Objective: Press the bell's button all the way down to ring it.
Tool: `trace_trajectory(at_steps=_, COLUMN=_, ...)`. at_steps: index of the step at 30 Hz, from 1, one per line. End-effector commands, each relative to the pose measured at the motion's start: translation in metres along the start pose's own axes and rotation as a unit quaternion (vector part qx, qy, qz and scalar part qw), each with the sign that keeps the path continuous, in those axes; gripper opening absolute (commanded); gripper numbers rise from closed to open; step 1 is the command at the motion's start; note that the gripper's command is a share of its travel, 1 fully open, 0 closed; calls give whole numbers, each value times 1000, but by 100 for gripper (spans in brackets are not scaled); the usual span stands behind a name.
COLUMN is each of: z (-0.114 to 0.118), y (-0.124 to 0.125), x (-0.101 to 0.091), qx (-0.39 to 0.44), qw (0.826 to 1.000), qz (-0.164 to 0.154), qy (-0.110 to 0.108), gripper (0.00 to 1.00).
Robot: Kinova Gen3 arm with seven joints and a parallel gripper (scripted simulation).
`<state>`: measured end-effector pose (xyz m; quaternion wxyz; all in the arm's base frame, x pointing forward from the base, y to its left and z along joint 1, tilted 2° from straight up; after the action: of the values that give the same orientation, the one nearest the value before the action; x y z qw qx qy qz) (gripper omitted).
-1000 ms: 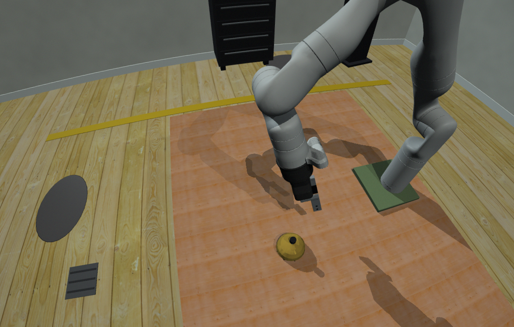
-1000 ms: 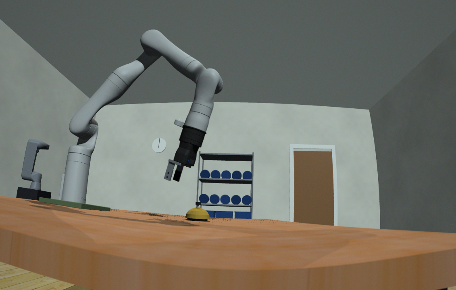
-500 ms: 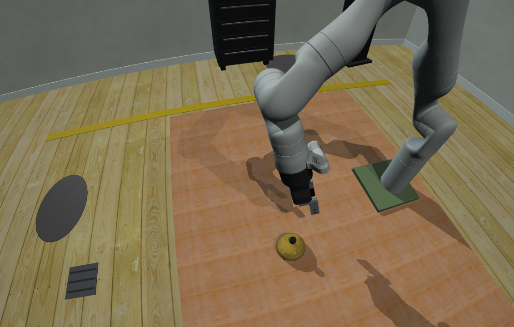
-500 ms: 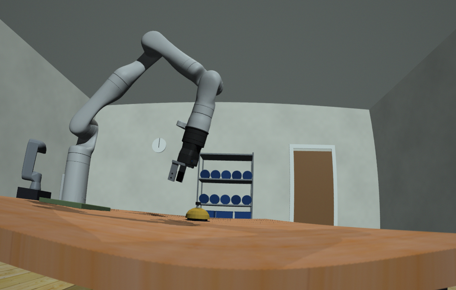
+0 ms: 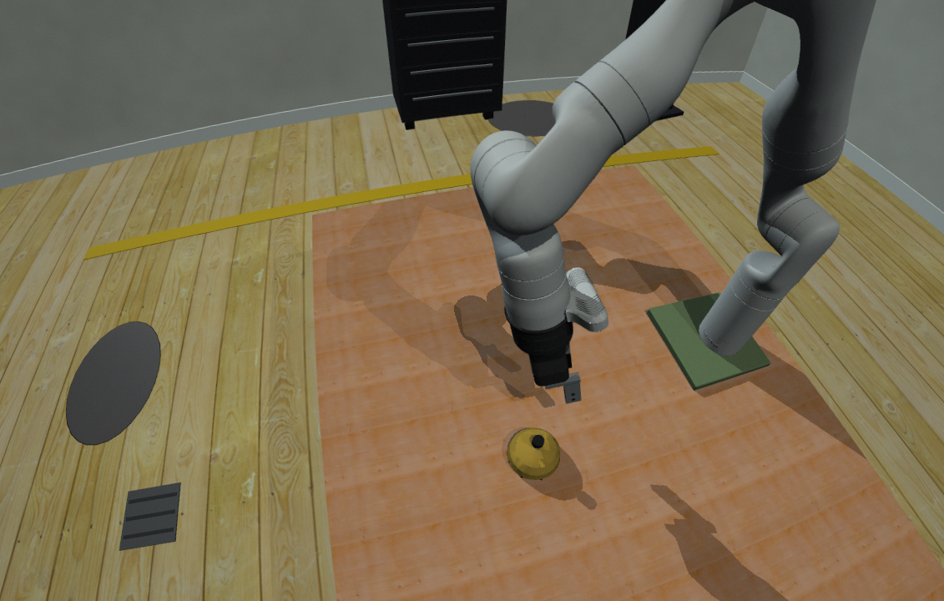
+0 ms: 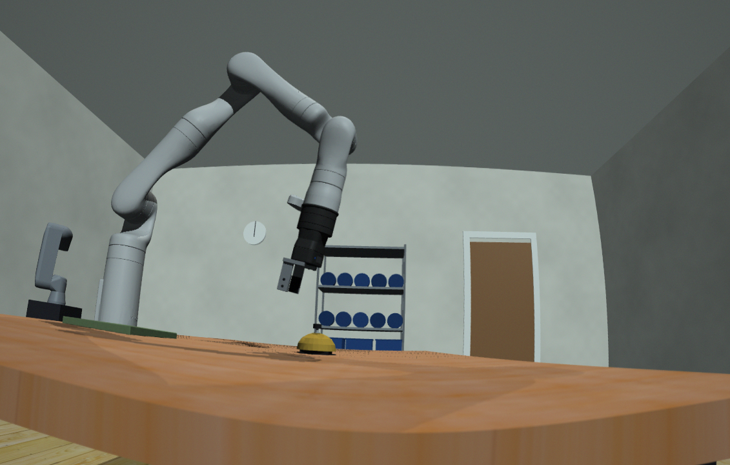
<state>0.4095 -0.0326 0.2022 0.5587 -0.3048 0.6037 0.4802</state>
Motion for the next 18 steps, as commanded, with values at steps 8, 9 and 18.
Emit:
trace_trajectory(at_steps=8, z=11, y=-8, x=-5, qx=-12, qw=1000, qz=-27, qy=10, gripper=100)
trace_trajectory(at_steps=9, z=11, y=-8, x=-4, qx=-11, qw=1000, qz=-26, qy=11, gripper=100)
trace_trajectory(at_steps=18, z=27, y=-14, x=-8, qx=-31, qw=998, qz=-52, qy=21, gripper=100)
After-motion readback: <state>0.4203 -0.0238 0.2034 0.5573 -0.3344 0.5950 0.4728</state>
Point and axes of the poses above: the point where the finger pads meet when closed, its own x axis out along the fingers, its own z axis across the jaws, y = z × x, the point moved 8 cm from there along -x, back along the fingers, and after that the axes turned 1 degree about x, right-handed, at the moved point
